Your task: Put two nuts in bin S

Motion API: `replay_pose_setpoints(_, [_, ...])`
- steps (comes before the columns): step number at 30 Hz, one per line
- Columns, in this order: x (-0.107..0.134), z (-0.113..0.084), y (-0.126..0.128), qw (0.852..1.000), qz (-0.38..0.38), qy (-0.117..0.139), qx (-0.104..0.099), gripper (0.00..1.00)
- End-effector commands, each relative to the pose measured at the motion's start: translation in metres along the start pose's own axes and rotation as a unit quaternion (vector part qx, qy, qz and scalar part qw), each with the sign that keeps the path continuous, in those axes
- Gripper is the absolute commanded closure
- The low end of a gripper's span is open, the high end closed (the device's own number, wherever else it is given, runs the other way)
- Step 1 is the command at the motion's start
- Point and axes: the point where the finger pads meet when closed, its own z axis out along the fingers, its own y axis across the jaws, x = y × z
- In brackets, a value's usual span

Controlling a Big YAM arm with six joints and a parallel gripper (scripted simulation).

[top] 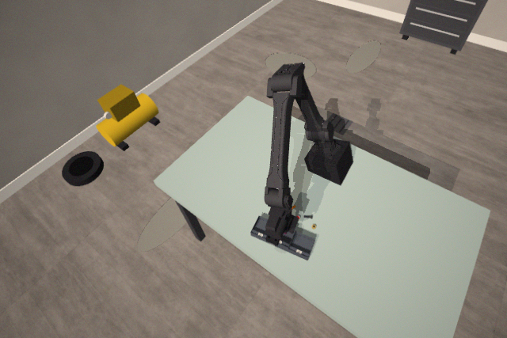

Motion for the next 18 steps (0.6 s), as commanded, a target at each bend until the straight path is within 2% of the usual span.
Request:
replay_pose_setpoints(1, [-0.026,-0.014,0.021,1.000,0.002,-0.027,-0.003,0.92])
replay_pose_setpoints(10, [-0.026,-0.015,0.067,1.000,0.000,-0.020,-0.004,0.92])
replay_pose_setpoints(12, [-0.026,-0.015,0.067,1.000,0.000,-0.020,-0.004,0.92])
replay_pose_setpoints(18, [-0.028,-0.015,0.099,1.000,0.000,-0.020,-0.005,0.92])
